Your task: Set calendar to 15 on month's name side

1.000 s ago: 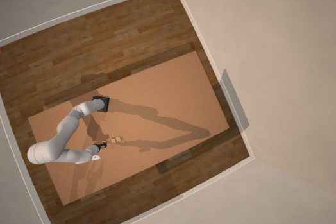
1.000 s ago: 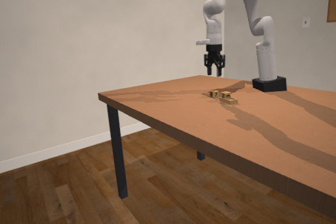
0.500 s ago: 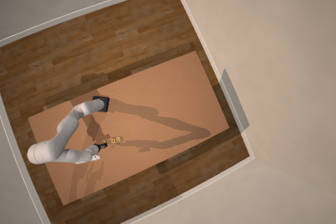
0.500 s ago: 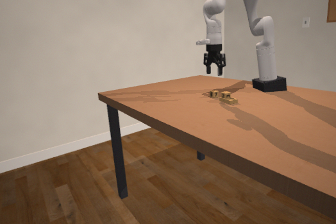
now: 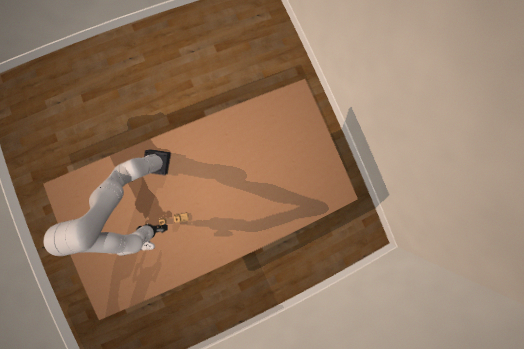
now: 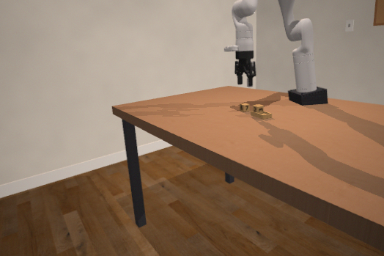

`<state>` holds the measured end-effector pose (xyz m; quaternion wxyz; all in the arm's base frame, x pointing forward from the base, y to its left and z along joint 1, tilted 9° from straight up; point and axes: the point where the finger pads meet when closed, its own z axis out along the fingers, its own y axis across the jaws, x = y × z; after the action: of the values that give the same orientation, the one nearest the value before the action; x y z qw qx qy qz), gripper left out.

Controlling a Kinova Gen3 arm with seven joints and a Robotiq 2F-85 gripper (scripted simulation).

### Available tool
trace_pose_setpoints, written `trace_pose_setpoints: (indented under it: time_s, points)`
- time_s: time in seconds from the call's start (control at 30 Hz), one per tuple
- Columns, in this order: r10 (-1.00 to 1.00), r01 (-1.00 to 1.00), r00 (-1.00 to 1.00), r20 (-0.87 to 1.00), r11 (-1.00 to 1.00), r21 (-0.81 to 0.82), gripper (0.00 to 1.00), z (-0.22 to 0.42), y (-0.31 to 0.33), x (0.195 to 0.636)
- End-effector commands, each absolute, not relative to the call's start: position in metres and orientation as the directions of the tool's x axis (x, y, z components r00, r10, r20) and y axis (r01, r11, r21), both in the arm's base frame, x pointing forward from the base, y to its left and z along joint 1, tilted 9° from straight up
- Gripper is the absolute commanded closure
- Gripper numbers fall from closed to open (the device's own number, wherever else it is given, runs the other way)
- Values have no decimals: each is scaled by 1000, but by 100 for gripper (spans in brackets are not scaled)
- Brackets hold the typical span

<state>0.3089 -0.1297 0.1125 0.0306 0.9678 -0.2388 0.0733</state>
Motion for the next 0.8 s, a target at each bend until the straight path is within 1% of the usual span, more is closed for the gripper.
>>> trace_pose_setpoints:
  time_s: [0.0,0.07,0.23,0.37,0.53,0.57,0.63,0.77]
  points:
    - [-506,-514,848,155,-857,18,0,112,-128,309]
    - [-506,-514,848,155,-857,18,0,112,-128,309]
    - [-666,-672,731,151,-741,-14,0,109,-128,308]
    - [-795,-799,590,142,-600,-42,0,108,-128,307]
    - [-922,-923,367,126,-378,-76,0,106,-128,307]
    - [-940,-940,319,122,-330,-83,0,106,-128,307]
    - [-940,-940,319,122,-330,-83,0,106,-128,307]
    - [-986,-984,129,106,-140,-107,0,105,-129,308]
